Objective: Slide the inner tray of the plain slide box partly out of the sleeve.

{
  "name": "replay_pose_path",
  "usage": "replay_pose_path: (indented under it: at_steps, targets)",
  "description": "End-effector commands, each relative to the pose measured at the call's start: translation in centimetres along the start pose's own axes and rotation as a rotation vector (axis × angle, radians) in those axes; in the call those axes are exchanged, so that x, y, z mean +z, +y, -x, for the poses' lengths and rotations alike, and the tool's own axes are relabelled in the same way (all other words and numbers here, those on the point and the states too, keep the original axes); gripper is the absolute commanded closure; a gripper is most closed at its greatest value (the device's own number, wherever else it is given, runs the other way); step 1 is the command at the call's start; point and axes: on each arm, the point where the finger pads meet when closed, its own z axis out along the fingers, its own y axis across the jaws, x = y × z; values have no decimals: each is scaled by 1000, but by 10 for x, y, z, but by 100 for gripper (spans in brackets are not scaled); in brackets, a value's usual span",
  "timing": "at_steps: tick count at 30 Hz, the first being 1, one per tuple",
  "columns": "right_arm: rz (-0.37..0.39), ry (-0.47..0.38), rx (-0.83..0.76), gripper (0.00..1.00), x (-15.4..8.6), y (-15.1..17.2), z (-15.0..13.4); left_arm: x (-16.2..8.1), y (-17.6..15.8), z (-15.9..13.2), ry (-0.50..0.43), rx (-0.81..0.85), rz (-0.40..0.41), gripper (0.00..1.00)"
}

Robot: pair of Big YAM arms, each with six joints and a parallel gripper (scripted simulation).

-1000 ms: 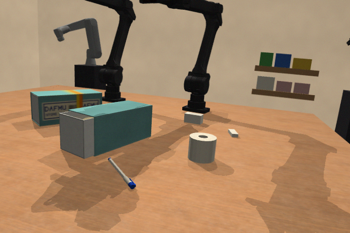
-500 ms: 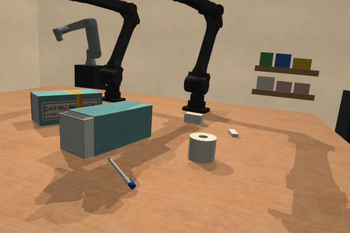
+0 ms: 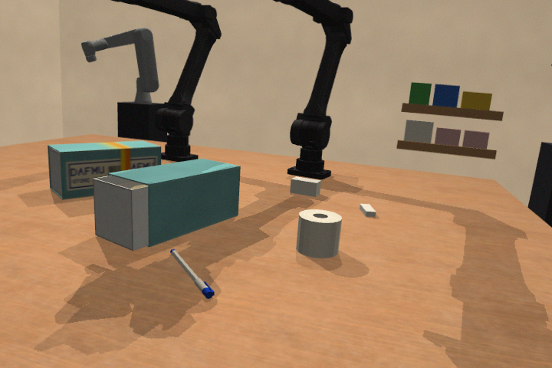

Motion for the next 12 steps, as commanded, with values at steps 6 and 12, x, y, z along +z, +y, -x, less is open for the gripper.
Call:
replay_pose_path:
  at_steps: [6,12]
  targets:
    - [6,-55,-13,100,6,4,30,-6,-6,13,-26,-14,-13,100]
    - [7,-60,-13,100,6,4,33,-5,-6,12,-24,-13,-13,100]
